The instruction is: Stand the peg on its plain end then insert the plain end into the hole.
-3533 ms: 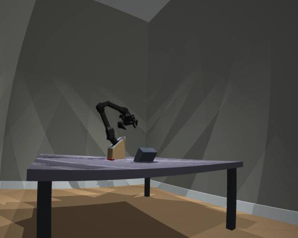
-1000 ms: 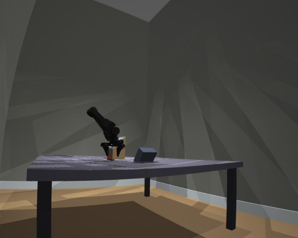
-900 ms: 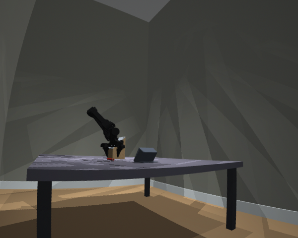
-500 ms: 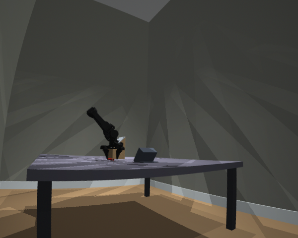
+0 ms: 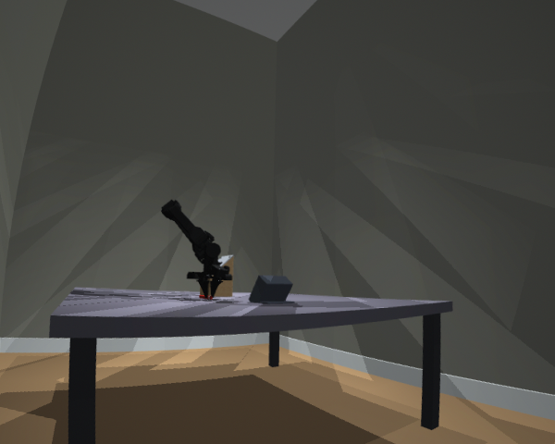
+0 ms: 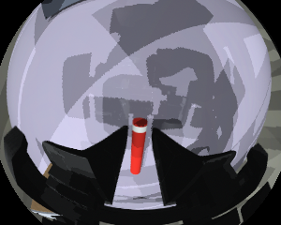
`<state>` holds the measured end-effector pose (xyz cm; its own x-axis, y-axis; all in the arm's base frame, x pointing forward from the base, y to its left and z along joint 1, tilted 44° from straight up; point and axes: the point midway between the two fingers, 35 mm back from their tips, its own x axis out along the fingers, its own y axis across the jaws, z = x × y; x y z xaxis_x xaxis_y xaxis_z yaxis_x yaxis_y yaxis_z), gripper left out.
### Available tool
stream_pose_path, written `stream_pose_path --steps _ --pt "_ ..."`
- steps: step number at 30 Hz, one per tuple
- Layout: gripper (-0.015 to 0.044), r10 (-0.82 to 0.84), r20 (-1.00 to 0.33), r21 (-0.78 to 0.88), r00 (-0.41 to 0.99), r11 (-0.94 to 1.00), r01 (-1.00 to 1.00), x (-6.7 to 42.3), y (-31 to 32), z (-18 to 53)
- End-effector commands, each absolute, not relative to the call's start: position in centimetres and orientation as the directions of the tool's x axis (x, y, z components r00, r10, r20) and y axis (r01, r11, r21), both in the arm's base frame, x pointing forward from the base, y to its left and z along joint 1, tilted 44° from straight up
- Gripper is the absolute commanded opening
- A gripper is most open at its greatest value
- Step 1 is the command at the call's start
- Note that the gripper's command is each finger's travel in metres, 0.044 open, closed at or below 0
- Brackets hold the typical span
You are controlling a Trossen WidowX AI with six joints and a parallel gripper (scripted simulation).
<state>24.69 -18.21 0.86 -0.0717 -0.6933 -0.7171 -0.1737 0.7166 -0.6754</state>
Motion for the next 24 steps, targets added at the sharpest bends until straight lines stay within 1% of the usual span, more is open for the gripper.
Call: stream_pose_path --steps 1,3,12,18,24 --pt "0.011 -0.691 -0.719 -0.672 -0.072 0.718 -0.18 24.63 -18.17 0.75" --pt "0.011 -0.691 -0.719 -0.672 -0.072 0.718 -0.18 24.63 -18.17 0.75" --pt "0.005 -0.691 -0.719 -0.672 -0.072 0.718 -0.18 24.63 -18.17 0.75" --pt "0.005 -0.691 -0.719 -0.673 -0.068 0.718 -0.178 24.64 -18.16 0.8" --pt "0.005 -0.688 -0.725 -0.675 -0.024 0.717 -0.175 24.52 -17.99 1.1"
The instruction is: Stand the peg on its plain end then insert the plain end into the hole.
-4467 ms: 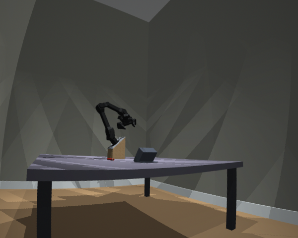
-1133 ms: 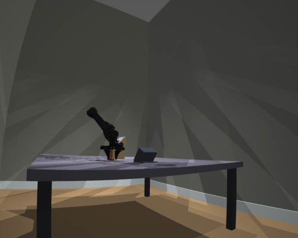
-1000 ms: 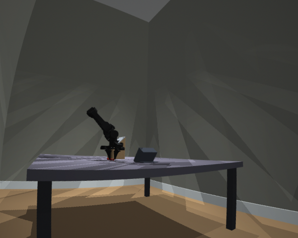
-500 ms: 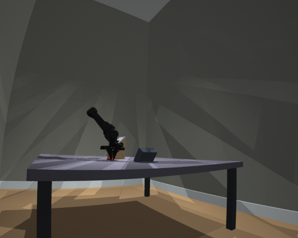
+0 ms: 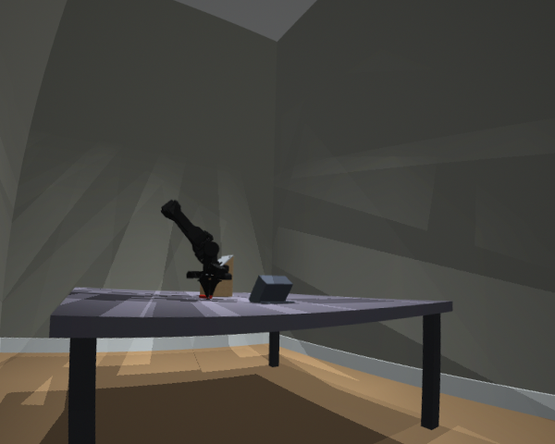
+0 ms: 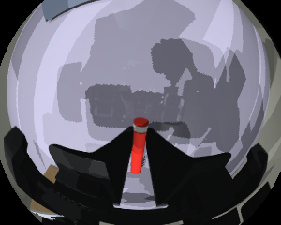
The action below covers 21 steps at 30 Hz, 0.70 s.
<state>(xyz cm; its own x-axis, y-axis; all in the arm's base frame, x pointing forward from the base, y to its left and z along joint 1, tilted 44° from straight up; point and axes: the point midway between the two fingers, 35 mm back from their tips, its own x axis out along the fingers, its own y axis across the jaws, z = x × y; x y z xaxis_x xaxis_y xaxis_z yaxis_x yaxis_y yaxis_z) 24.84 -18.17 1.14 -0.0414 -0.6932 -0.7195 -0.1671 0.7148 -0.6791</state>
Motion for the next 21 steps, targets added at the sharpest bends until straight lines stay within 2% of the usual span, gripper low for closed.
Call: stream_pose_path --steps 1,21 --pt "0.005 -0.687 -0.727 -0.675 -0.015 0.717 -0.175 24.49 -17.95 1.15" --pt "0.005 -0.654 -0.738 -0.675 0.165 0.717 -0.175 23.76 -17.23 2.12"
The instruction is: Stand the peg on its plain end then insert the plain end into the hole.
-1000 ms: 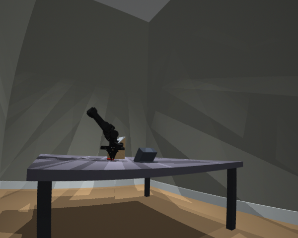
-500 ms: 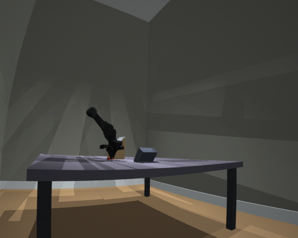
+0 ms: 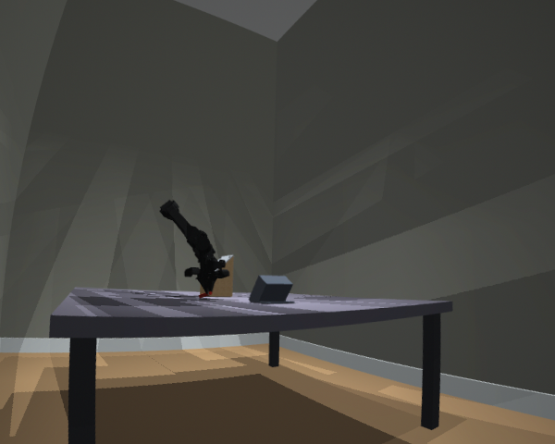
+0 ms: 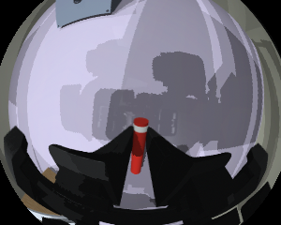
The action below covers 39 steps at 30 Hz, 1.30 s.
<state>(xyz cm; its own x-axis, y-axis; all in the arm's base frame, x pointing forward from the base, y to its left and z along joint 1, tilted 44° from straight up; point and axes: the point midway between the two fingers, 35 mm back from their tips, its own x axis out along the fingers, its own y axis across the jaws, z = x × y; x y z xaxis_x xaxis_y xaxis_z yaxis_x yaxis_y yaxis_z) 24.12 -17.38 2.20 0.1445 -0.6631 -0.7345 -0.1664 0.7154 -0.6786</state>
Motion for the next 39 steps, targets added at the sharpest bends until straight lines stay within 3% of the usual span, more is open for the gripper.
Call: stream_pose_path --steps 1,39 --pt "0.005 -0.652 -0.738 -0.675 0.174 0.717 -0.175 23.7 -17.2 2.2" --pt "0.005 -0.537 -0.695 -0.675 0.478 0.717 -0.176 21.9 -16.3 3.6"
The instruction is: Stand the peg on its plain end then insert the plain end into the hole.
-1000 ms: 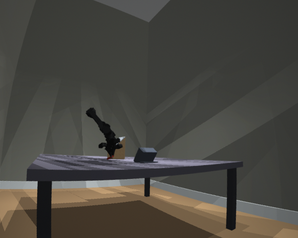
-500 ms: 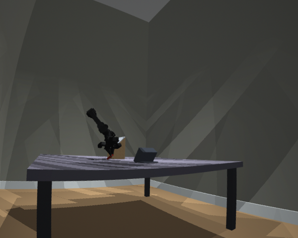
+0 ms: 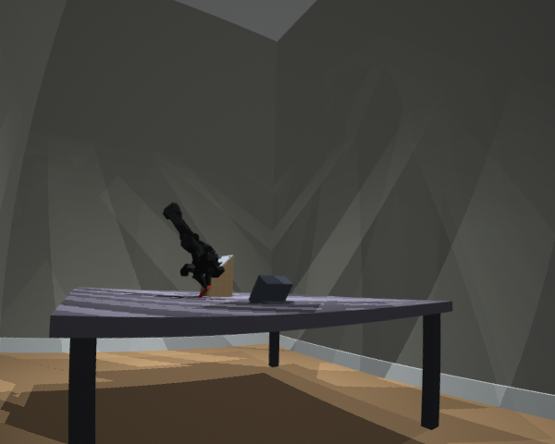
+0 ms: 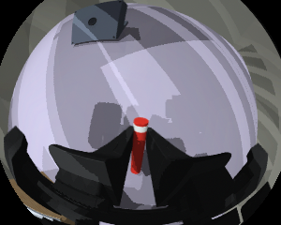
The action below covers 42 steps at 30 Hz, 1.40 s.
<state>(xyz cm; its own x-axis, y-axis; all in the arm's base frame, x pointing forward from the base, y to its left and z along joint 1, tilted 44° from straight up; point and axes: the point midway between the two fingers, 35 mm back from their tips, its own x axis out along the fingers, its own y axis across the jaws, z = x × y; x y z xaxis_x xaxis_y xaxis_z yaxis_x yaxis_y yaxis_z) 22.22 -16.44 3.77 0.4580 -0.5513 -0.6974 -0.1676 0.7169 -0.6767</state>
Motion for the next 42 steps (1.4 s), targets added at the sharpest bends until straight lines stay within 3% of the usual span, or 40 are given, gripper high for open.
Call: stream_pose_path --steps 1,42 --pt "0.005 -0.533 -0.693 -0.675 0.485 0.717 -0.176 21.8 -16.3 3.7" --pt "0.005 -0.344 -0.563 -0.675 0.752 0.716 -0.178 19.3 -15.9 4.7"
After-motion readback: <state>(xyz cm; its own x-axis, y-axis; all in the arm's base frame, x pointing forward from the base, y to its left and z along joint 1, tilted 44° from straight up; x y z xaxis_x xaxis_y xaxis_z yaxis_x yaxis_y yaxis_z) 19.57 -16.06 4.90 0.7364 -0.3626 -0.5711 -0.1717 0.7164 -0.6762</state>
